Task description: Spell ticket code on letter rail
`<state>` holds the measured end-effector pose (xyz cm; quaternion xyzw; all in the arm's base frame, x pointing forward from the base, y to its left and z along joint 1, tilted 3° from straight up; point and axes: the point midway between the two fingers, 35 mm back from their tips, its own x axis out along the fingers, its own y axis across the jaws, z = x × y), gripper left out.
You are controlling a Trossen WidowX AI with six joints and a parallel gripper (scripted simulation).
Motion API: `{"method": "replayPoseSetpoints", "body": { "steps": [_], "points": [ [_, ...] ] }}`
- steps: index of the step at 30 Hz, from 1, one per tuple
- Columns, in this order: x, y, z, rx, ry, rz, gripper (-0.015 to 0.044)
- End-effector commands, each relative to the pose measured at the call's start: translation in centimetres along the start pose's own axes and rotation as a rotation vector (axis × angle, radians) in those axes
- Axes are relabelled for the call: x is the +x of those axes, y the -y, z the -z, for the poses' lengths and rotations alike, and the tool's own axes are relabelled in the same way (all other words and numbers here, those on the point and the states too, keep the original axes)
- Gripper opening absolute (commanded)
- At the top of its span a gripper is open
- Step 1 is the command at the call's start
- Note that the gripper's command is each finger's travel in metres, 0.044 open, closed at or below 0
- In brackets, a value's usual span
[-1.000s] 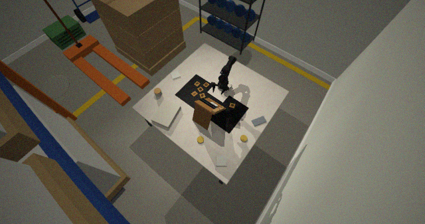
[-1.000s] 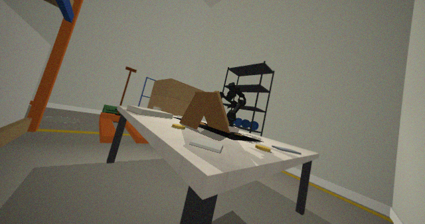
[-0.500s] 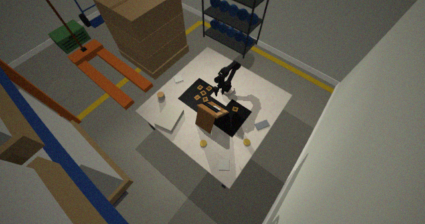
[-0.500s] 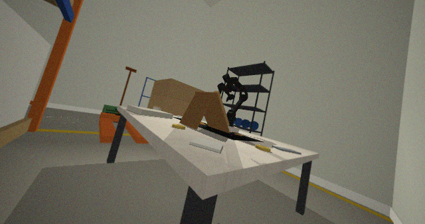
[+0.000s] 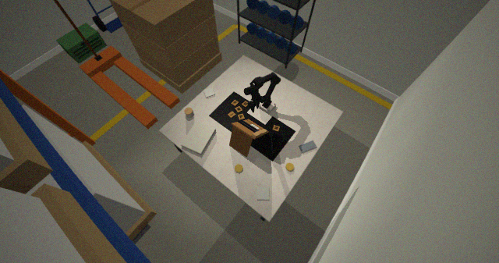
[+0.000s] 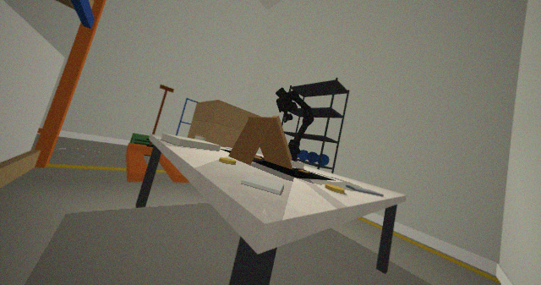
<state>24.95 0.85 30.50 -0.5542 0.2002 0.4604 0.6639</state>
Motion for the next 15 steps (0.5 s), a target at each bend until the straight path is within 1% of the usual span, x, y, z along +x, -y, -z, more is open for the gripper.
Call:
{"method": "replayPoseSetpoints", "body": {
  "steps": [1,9,15],
  "points": [
    [-0.2,0.3,0.0,-0.018,0.008,0.003,0.044],
    [-0.4,-0.2,0.3,-0.024,0.01,0.02,0.044],
    [-1.6,-4.8,1.7,-0.094,-0.008,0.19,0.044]
  ]
}}
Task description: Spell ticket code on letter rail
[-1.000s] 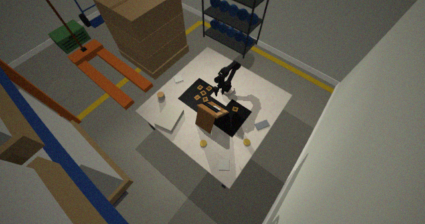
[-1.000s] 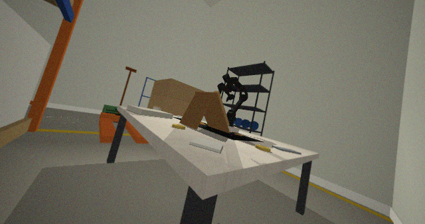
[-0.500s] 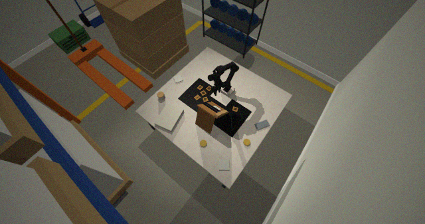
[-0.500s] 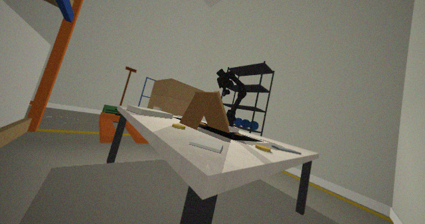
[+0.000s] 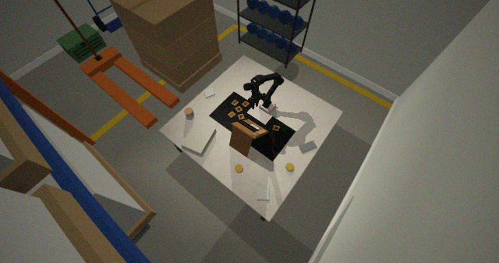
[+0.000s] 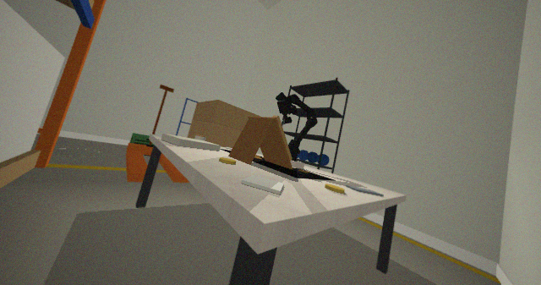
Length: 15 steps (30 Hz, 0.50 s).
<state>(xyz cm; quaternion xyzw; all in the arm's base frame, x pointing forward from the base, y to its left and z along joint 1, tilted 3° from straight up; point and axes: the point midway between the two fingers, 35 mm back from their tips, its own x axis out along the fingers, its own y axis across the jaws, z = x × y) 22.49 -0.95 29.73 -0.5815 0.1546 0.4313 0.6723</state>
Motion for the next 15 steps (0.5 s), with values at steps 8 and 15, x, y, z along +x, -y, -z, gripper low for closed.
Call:
{"method": "replayPoseSetpoints", "body": {
  "steps": [8,15],
  "points": [
    [-0.7,-3.34,0.46,-0.06,-0.03,0.128,0.044],
    [-0.7,-3.34,0.46,-0.06,-0.03,0.128,0.044]
  ]
}}
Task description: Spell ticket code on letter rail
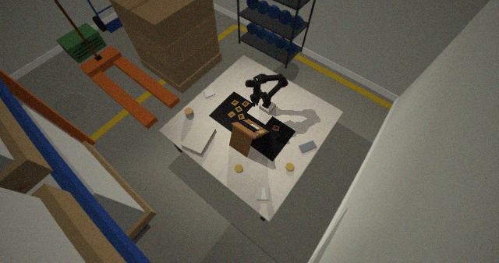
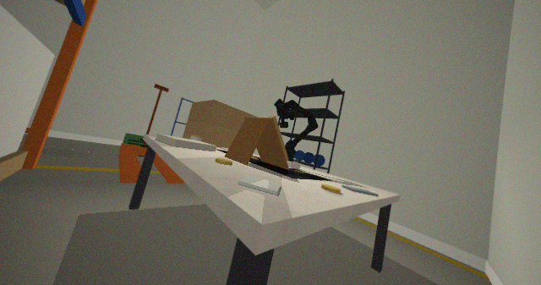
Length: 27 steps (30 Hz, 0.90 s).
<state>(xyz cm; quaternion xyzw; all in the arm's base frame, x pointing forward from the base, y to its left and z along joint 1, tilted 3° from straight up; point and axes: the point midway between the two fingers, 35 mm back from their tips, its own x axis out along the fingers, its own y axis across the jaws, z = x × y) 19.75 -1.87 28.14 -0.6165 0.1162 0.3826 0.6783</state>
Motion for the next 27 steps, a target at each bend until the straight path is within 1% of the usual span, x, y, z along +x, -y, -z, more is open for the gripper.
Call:
{"method": "replayPoseSetpoints", "body": {
  "steps": [1,2,4,12,18,27],
  "points": [
    [0.1,-0.2,0.1,0.015,0.002,-0.001,0.0414],
    [0.2,-0.2,0.4,0.067,-0.003,-0.008,0.0387],
    [0.6,-0.2,1.6,0.259,-0.022,-0.031,0.034],
    [2.4,-0.9,6.6,1.1,-0.155,-0.093,0.034],
    [3.8,-1.8,10.3,1.722,-0.299,-0.08,0.034],
    [5.2,-3.1,13.7,2.226,-0.46,-0.017,0.034]
  ]
}}
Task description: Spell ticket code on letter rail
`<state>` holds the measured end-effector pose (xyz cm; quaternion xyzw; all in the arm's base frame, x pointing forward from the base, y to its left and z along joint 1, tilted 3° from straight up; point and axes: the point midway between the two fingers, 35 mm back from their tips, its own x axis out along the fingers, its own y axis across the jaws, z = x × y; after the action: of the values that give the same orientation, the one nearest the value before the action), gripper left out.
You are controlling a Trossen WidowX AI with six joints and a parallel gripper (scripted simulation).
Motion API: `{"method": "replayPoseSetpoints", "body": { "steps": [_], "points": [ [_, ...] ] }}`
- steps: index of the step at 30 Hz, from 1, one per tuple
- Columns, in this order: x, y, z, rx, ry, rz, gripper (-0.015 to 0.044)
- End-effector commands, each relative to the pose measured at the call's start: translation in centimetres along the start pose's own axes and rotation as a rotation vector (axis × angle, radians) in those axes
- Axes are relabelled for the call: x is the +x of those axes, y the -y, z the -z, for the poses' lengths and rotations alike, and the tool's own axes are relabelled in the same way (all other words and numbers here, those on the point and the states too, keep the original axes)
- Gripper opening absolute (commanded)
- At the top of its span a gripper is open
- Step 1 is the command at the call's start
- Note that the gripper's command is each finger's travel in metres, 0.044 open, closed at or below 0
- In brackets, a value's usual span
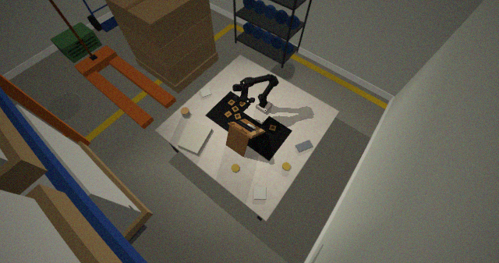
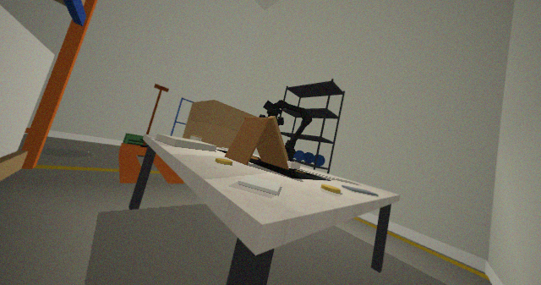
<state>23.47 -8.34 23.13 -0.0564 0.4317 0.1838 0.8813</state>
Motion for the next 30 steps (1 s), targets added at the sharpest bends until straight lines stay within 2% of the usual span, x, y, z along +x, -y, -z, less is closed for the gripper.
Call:
{"method": "replayPoseSetpoints", "body": {
  "steps": [1,16,30],
  "points": [
    [2.8,5.3,2.0,0.889,-0.128,0.105,0.034],
    [5.7,10.0,5.1,1.74,-0.176,0.311,0.034],
    [8.2,13.5,8.3,2.489,-0.098,0.58,0.034]
  ]
}}
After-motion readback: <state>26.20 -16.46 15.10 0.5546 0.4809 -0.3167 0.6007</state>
